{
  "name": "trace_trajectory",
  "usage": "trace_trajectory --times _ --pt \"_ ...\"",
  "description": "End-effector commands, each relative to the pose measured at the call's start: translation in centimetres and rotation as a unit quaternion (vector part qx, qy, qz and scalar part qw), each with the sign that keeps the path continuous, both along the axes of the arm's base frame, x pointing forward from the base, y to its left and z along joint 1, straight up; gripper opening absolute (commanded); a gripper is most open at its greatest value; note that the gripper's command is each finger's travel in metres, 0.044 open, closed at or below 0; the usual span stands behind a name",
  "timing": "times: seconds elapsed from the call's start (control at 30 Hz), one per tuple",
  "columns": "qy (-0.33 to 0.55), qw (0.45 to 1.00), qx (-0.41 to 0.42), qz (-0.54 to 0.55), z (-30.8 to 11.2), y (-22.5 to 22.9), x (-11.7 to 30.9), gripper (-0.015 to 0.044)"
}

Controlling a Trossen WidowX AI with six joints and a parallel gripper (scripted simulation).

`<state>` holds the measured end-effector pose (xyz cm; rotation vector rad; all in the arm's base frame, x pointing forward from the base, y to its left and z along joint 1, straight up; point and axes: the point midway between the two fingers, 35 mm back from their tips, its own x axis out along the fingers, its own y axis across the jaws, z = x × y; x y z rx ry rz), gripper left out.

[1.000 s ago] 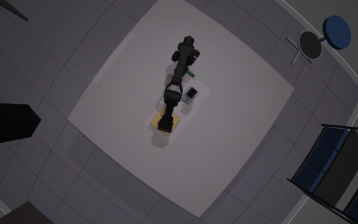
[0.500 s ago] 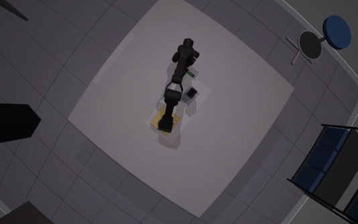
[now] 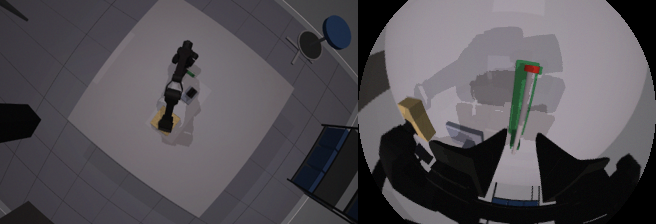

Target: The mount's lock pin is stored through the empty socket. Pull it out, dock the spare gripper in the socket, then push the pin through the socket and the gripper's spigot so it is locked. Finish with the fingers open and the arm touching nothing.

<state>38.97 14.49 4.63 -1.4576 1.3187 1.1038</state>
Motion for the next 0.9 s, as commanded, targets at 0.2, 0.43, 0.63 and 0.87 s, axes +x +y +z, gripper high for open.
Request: trace_trajectory --times 0.2,0.43,0.63,0.87 --pt "0.001 1.000 -0.003 -0.002 -1.7 0.0 0.0 0.0180" --pt "0.001 1.000 -0.003 -0.002 -2.9 0.0 0.0 0.0180" --pt "0.001 1.000 -0.003 -0.002 -3.9 0.0 -0.1 0.0180" --pt "0.001 1.000 -0.003 -0.002 -4.6 0.0 -0.1 0.0180"
